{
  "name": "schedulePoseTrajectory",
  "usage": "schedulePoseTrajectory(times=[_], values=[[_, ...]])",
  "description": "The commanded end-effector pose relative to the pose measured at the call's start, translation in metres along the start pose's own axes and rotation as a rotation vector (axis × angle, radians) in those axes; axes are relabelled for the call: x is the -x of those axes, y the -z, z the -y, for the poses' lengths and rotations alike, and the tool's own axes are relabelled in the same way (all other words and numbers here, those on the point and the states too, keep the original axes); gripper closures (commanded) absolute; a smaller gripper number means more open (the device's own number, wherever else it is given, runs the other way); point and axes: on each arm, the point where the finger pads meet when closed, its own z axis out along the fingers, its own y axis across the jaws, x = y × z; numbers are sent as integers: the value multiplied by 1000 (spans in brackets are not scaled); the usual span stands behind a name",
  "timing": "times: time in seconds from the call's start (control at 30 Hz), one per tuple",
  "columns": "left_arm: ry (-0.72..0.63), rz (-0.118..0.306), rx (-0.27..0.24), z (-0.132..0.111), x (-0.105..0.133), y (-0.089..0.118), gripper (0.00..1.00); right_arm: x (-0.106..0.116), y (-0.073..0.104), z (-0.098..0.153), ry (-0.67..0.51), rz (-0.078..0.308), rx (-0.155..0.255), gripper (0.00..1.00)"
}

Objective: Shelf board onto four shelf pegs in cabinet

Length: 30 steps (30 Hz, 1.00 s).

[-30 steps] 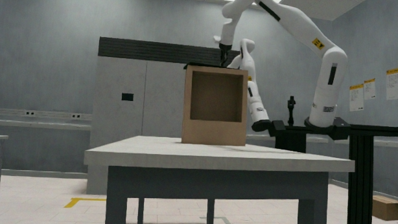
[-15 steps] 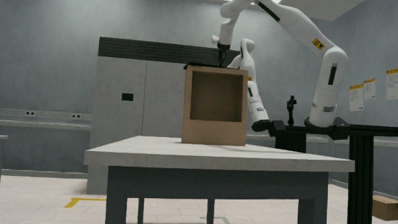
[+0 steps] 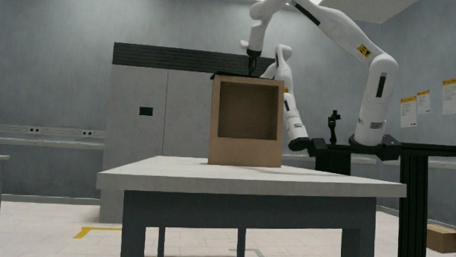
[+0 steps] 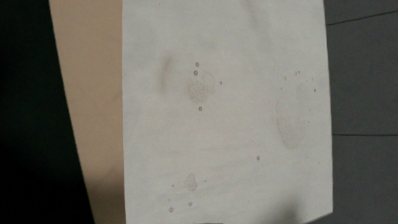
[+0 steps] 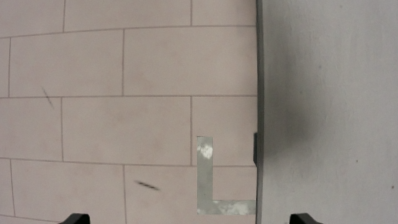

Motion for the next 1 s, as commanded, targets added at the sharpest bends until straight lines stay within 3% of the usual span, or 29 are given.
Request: schedulePoseTrajectory(times=[0.0, 0.47, 0.97], values=[[-1, -1, 2, -1, -1, 1, 903, 0, 0, 0, 0, 1, 0, 2], [-1, -1, 2, 3, -1, -4, 903, 0, 0, 0, 0, 1, 0, 2], [-1, -1, 2, 25, -1, -29, 903, 0, 0, 0, 0, 1, 0, 2]])
